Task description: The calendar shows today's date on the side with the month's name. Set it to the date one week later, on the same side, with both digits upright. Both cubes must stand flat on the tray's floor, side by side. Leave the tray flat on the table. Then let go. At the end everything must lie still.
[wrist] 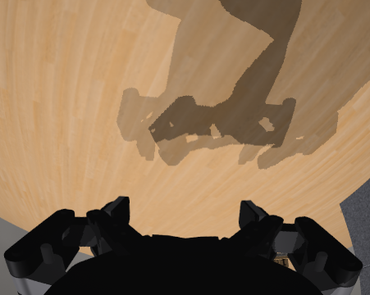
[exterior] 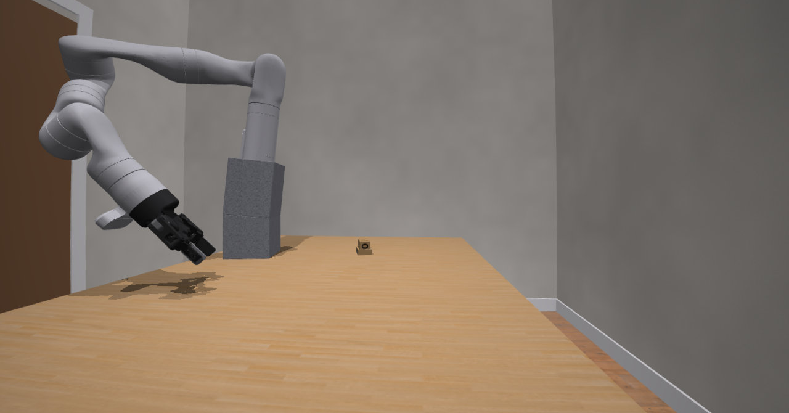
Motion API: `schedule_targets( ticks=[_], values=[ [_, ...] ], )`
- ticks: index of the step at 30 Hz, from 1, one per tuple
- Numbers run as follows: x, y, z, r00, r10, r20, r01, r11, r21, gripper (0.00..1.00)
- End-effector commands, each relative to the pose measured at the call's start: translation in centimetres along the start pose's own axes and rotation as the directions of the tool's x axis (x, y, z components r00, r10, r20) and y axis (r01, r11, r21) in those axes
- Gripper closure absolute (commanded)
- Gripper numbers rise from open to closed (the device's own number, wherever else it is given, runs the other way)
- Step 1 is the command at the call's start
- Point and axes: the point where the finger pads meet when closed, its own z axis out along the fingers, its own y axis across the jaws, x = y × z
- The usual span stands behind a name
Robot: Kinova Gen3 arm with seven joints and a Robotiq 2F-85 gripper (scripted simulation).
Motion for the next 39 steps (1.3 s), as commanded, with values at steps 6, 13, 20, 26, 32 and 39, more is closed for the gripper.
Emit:
schedule_targets(
  ticks=[6,13,20,26,32,39],
  values=[
    [-0.9,-0.3,0.5,1.000,-0.018,-0.002,0.018,1.000,-0.017,0.00],
    [-1.7,-0.5,1.1,0.999,-0.034,-0.006,0.034,0.999,-0.034,0.00],
    [-2.6,-0.7,1.8,0.999,-0.051,-0.009,0.050,0.997,-0.052,0.00],
    [-2.6,-0.7,1.8,0.999,-0.051,-0.009,0.050,0.997,-0.052,0.00],
    [-3.5,-0.9,2.4,0.998,-0.067,-0.013,0.066,0.995,-0.069,0.00],
    [-4.4,-1.0,3.1,0.996,-0.084,-0.017,0.083,0.993,-0.087,0.00]
  ],
)
